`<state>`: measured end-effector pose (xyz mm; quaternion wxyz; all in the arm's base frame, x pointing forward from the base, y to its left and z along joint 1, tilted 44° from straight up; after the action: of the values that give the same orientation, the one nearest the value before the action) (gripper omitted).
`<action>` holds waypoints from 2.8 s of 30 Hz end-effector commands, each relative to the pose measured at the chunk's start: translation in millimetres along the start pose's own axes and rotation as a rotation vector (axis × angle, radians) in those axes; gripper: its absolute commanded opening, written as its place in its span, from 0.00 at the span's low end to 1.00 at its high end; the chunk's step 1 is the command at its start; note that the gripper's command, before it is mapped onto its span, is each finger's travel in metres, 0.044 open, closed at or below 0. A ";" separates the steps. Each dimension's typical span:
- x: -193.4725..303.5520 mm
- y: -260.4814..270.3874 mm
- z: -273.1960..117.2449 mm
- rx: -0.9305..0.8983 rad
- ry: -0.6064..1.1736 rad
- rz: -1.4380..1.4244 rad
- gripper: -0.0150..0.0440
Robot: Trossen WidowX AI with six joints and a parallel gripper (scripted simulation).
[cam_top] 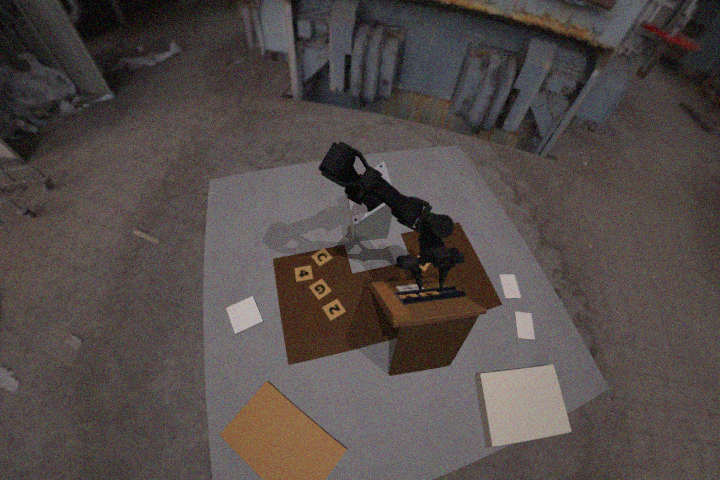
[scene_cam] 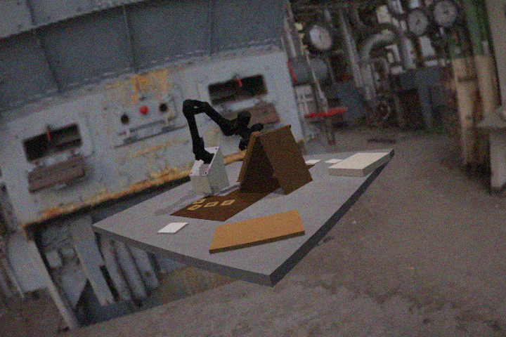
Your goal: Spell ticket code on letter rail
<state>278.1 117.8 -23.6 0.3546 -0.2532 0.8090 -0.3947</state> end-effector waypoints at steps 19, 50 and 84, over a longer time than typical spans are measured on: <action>4.0 2.7 -10.5 0.002 -0.004 0.010 0.75; 5.6 4.6 -19.3 0.001 -0.004 0.010 0.75; 4.0 3.9 -23.9 0.001 -0.004 0.010 0.75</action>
<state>256.0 127.0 -20.4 0.3535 -0.2550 0.8090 -0.3943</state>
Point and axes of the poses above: the point midway between the two fingers, 35 mm back from their tips, its own z axis out along the fingers, its own y axis across the jaws, x = y × z, the point moved 6 cm from there along -z, back along the fingers, and after that the axes turned 15 degrees about -z, right-handed, at the moved point
